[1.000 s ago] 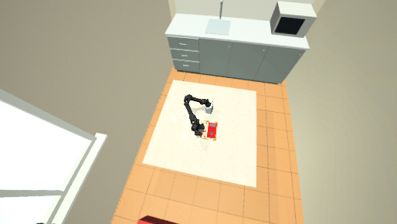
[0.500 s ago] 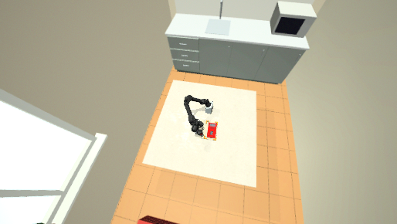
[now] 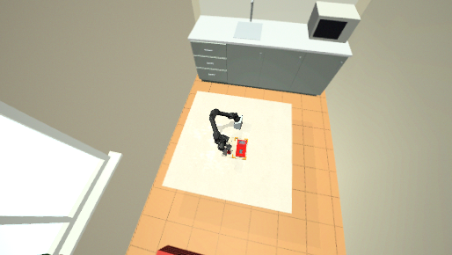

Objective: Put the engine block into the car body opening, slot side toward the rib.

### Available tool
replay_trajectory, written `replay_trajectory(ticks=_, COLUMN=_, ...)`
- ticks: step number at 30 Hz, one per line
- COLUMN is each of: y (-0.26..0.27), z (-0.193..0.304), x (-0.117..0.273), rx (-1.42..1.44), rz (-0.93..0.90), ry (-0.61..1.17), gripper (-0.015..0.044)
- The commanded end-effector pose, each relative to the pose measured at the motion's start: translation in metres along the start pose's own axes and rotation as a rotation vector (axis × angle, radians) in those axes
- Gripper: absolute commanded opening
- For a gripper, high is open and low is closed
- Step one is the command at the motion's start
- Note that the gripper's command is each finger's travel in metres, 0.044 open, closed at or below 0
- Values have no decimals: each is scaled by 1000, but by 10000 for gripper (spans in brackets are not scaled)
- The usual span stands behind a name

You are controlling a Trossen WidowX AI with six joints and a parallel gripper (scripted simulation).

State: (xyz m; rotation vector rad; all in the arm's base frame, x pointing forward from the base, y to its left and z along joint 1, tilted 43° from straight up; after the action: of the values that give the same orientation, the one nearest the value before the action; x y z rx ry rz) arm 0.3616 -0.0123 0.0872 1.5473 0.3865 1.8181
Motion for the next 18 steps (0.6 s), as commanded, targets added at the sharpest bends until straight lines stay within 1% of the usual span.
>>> replay_trajectory(ticks=1, y=1, z=0, x=1, rx=39, rz=-10, ry=-9, gripper=440)
replay_trajectory(ticks=5, y=4, z=-1, x=-2, rx=39, rz=-10, ry=-9, gripper=440)
replay_trajectory(ticks=8, y=4, z=-2, x=-32, rx=39, rz=-11, ry=-9, gripper=440)
replay_trajectory(ticks=13, y=4, z=-2, x=-35, rx=39, rz=-11, ry=-9, gripper=440)
replay_trajectory(ticks=16, y=4, z=-2, x=-48, rx=39, rz=-12, ry=-8, gripper=440)
replay_trajectory(ticks=18, y=4, z=-2, x=-49, rx=39, rz=-12, ry=-8, gripper=440)
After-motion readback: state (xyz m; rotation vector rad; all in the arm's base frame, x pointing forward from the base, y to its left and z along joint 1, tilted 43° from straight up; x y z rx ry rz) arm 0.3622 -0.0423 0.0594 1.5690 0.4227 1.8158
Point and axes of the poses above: the point midway between the two fingers, 35 mm back from their tips, its own x axis back along the fingers, its own y axis across the jaws, z = x × y, the point moved 5 cm from there along x, back along the fingers, and after that the axes turned 3 degrees about -x, right-handed, at the moved point
